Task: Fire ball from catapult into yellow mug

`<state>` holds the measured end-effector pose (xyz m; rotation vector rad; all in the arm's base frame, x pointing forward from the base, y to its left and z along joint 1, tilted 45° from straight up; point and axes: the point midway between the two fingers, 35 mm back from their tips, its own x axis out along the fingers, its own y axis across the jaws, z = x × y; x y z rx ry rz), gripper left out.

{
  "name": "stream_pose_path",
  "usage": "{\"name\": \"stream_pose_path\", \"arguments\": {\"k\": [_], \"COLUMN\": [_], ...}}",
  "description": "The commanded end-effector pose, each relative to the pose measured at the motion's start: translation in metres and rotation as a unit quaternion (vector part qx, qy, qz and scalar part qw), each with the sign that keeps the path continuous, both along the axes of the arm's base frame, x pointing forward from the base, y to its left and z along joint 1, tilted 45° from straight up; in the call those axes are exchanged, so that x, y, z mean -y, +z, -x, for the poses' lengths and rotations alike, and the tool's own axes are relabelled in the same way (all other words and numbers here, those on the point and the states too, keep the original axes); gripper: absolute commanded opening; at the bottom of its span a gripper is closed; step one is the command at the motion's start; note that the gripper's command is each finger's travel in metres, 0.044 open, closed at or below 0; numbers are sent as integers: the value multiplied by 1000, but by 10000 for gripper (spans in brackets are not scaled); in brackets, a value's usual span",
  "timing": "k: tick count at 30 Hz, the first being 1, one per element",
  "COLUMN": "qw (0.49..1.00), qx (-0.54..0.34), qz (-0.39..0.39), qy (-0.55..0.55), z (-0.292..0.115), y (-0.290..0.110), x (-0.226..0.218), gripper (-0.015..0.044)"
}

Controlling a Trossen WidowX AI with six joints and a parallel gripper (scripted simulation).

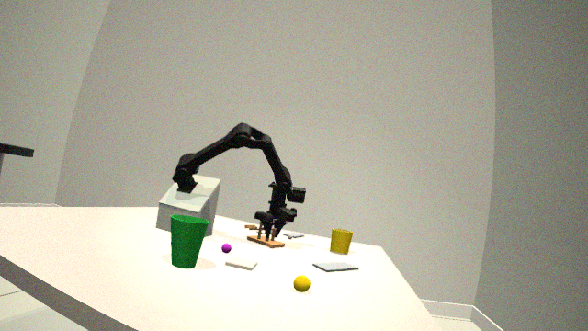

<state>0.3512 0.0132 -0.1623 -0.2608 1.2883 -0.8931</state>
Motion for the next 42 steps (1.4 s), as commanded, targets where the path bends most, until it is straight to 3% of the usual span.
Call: {"name": "stream_pose_path", "arguments": {"k": [1,3,8,14,25,36,42], "qw": [1000,1000,1000,1000,981,927,917], "qx": [1,1,0,-8,-136,-261,-278], "qz": [-2,-2,-1,-1,1,2,2], "qy": [0,0,0,8,139,268,285], "z": [0,0,0,0,0,-2,-1], "y": [0,0,34,36,34,26,20], "x": [-1,-1,-34,-35,-35,-43,-48], "gripper": [125,111,0,0,0,0,0]}}
